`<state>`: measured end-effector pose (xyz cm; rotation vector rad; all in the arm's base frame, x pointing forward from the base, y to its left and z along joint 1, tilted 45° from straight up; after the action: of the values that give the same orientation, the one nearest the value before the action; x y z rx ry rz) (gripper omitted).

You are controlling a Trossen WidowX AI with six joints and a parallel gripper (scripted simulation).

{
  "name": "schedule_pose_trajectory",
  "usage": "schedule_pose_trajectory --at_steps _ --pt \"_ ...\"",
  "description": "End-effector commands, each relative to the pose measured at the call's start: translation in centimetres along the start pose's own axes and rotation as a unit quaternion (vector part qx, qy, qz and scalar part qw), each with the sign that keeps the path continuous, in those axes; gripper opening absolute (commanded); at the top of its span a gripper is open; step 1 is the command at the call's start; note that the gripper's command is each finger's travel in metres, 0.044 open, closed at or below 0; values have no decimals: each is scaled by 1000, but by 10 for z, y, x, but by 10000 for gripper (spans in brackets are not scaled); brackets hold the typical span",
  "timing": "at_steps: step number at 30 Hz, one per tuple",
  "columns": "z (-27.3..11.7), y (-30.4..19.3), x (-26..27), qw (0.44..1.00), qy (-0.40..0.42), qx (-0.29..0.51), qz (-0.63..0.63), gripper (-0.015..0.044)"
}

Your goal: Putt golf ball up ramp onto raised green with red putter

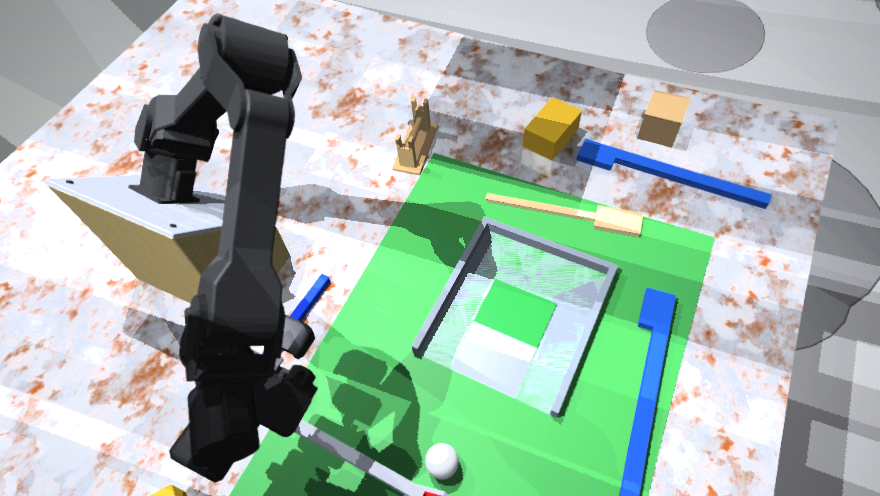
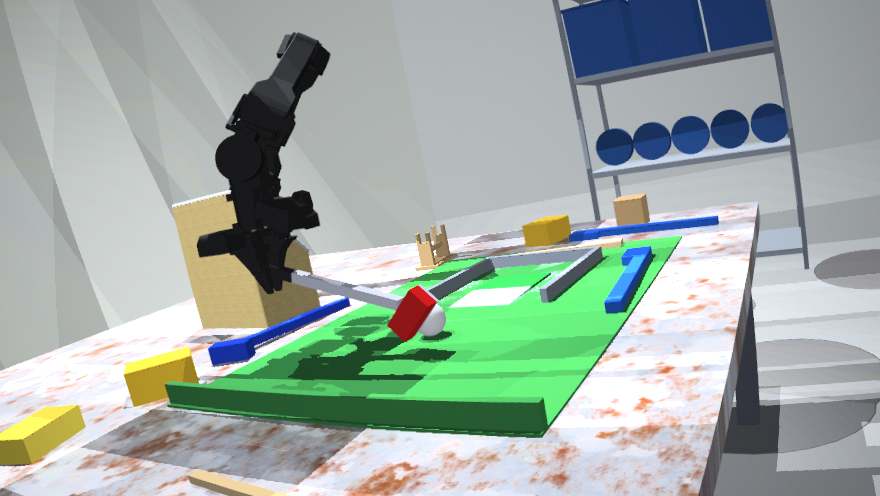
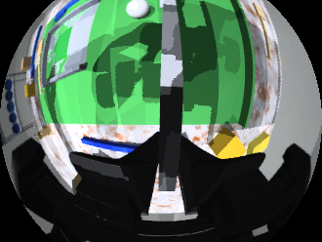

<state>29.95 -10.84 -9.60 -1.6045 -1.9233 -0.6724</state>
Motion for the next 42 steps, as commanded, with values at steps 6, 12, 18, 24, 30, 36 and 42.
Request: schedule_pose_trajectory --at_steps 6,12,18,24,30,36,42 --pt "14 -1 1 1000 4 -2 4 0" --pt "10 0 0 1000 1 0 0 0" --pt "10 0 -2 1000 1 0 0 0" --pt "12 -1 -22 1000 2 -1 3 0" --pt "13 -1 -29 1000 2 -2 4 0" --pt "15 -3 -27 1000 4 0 6 0" --pt "12 4 4 1000 2 0 7 0"
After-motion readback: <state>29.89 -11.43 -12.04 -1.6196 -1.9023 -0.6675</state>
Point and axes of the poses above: the point midway between the two fingers, 35 mm back from their tips, its own z axis out along the fingers, its own x axis across the jaws, y = z × x, the point moved 8 cm from there along -z, back along the fingers
